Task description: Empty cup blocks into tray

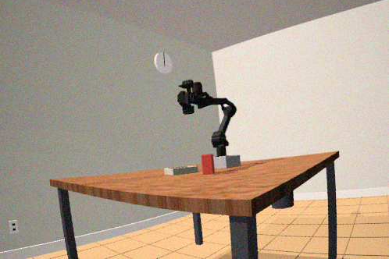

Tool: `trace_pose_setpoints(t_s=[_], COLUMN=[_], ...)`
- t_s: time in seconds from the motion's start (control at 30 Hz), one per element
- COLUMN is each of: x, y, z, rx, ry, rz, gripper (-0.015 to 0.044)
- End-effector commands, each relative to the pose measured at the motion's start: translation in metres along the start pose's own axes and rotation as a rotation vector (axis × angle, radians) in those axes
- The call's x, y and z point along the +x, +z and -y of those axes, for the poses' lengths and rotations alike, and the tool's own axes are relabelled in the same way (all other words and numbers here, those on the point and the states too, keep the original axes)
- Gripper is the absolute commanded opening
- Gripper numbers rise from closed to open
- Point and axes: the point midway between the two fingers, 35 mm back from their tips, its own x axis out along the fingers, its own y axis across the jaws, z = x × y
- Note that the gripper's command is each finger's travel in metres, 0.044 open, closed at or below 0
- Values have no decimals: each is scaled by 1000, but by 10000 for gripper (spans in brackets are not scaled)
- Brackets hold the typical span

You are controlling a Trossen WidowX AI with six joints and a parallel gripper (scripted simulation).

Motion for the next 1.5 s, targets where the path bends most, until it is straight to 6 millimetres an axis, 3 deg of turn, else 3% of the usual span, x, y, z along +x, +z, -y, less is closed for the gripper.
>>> trace_pose_setpoints(t_s=[0.0,0.47,0.93,1.23,1.47], x=[0,-19,-68,-70,-66], y=[-14,-68,-111,-113,-115], z=[31,137,236,243,266], rx=[-171,-843,-1516,-1548,-1548], ry=[-71,-237,-225,-219,-218], rz=[-41,-318,-724,-746,-746], gripper=[440,440,440,440,440])
